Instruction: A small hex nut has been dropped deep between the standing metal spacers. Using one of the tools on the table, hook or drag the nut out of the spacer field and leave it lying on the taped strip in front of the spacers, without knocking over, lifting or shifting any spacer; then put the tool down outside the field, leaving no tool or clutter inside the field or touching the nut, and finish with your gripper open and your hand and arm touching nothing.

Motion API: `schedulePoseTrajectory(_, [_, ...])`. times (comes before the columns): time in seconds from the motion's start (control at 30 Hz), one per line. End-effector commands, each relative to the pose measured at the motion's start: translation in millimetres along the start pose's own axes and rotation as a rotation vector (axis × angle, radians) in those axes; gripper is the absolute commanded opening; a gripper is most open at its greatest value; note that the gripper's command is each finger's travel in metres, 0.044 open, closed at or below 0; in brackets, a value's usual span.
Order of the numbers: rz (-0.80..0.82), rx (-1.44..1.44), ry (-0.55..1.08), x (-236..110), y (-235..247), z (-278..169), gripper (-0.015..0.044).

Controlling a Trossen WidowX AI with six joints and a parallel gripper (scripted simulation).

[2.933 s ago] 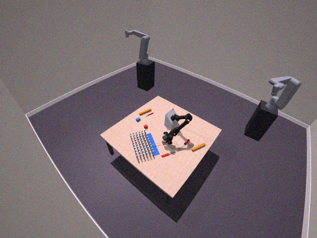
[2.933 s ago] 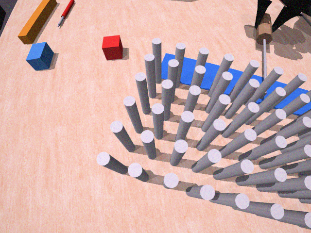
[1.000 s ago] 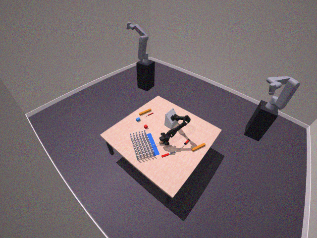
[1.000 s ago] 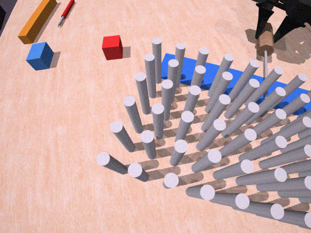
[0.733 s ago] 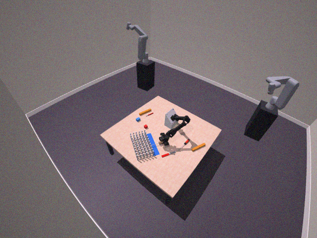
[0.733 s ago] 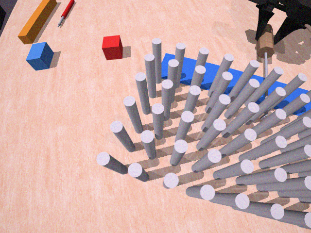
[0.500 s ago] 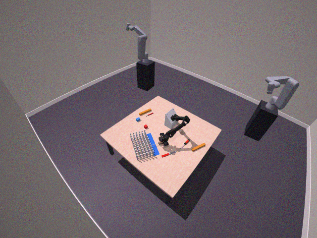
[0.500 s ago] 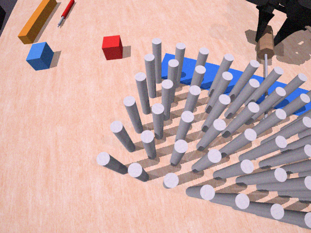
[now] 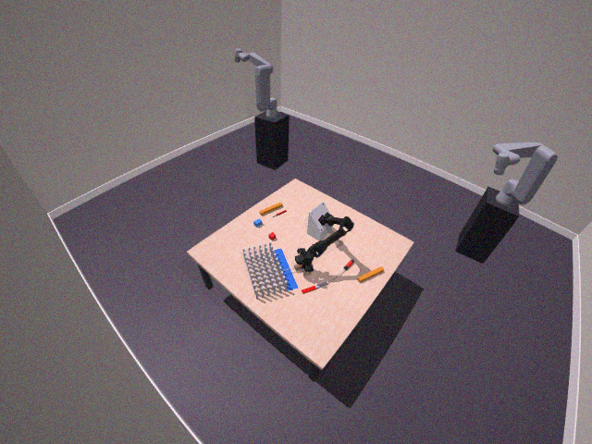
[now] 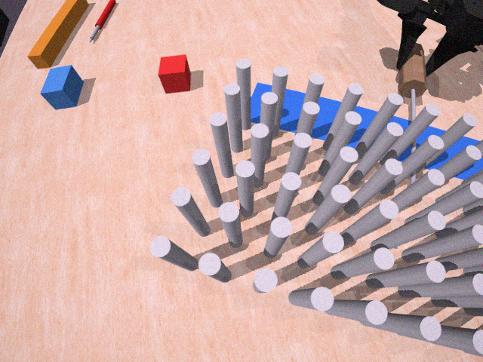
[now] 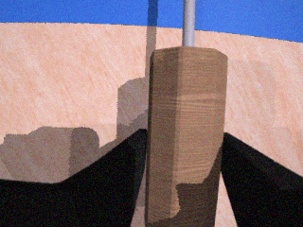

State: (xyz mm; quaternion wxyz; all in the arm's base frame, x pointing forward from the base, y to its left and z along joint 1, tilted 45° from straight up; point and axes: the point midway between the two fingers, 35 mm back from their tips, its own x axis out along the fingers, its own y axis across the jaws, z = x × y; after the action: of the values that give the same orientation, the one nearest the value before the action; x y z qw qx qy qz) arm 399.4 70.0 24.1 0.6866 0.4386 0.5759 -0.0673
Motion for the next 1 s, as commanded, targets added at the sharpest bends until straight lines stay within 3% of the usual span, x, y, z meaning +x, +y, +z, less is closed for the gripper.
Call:
schedulePoseTrajectory(0.0, [0.003, 0.001, -0.006, -1, 0, 6, 0.0])
schedulePoseTrajectory(0.97, [0.004, 0.001, -0.008, 6, 0, 26, 0.0])
